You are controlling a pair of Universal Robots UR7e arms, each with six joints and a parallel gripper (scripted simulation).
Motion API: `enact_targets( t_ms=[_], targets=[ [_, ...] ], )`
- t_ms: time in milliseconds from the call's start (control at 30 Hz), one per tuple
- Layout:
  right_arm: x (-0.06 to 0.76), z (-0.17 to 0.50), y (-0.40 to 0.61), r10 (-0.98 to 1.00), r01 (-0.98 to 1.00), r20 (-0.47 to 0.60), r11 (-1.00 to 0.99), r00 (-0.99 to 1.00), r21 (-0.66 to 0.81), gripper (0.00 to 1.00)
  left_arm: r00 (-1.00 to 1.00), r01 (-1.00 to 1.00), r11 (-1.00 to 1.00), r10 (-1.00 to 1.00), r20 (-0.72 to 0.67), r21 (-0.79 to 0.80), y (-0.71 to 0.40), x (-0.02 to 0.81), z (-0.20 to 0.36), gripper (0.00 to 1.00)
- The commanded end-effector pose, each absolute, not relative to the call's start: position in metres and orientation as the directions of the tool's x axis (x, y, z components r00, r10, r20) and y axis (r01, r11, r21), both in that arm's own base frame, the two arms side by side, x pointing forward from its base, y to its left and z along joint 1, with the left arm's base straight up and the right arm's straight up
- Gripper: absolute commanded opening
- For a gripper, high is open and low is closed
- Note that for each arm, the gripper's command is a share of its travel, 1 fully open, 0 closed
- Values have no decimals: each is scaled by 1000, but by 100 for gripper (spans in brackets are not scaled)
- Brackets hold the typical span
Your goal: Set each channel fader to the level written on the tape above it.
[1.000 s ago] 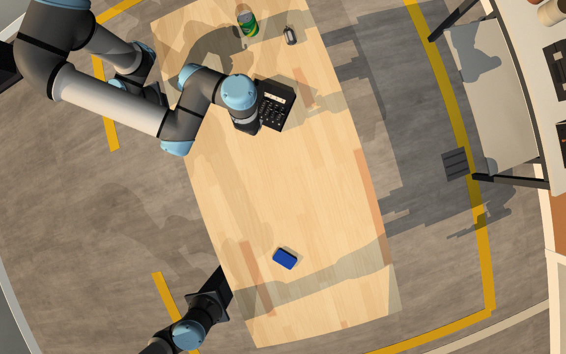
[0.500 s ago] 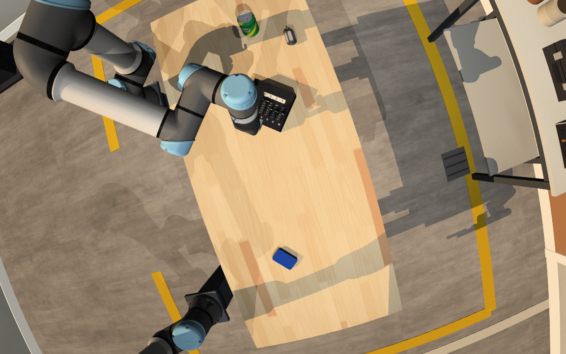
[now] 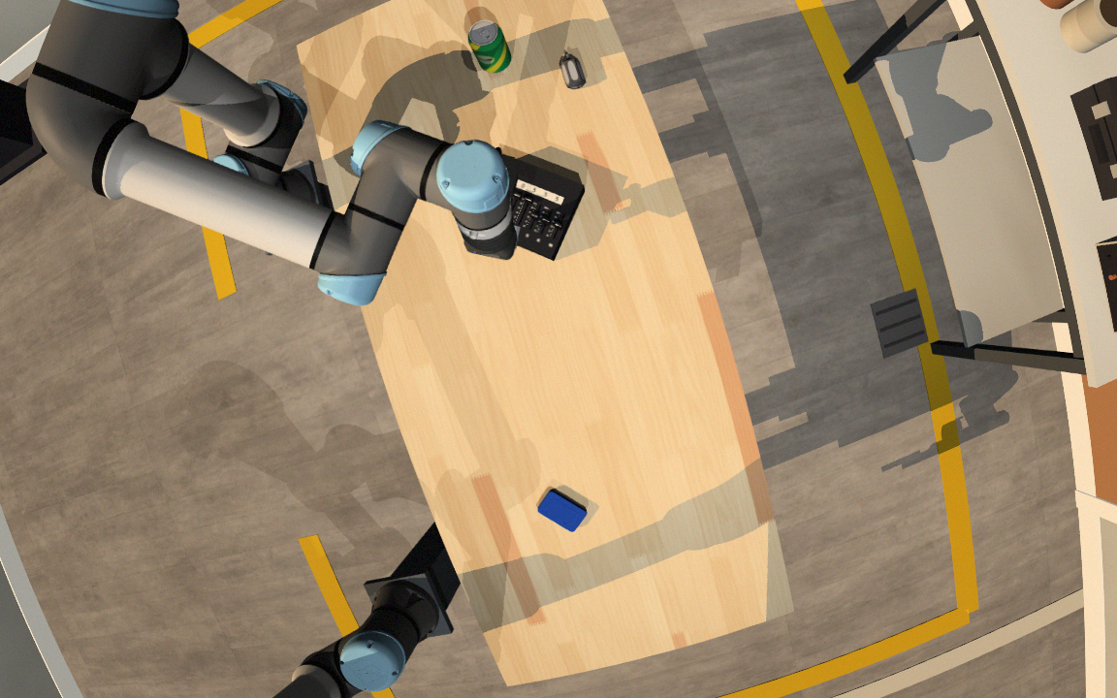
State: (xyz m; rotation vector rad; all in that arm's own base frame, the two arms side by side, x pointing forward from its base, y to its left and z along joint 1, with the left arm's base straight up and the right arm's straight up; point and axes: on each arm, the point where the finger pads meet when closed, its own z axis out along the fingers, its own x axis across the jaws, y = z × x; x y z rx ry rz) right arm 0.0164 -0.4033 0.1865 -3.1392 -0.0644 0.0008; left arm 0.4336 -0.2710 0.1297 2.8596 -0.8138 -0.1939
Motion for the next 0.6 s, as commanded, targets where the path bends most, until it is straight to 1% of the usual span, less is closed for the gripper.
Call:
enact_targets(
  t_ms=[0, 167, 333, 400, 567],
  targets=[
    [17, 187, -404, 41, 41, 0, -999, 999, 0, 100, 877, -453, -873, -473, -88, 179, -269, 436, 132, 100],
    [17, 187, -404, 41, 41, 0, -999, 999, 0, 100, 938, -313, -938, -330, -104, 152, -262, 440, 137, 100],
    [17, 187, -404, 41, 41, 0, -999, 999, 0, 100, 983, -132, -984, -145, -116, 117, -255, 445, 143, 100],
    [17, 187, -404, 41, 41, 0, -999, 999, 0, 100, 983, -132, -984, -145, -116, 117, -255, 445, 143, 100],
    [17, 187, -404, 41, 41, 0, -999, 999, 0, 100, 990, 81, -993, 71, -120, 80, -248, 450, 149, 100]
  ],
)
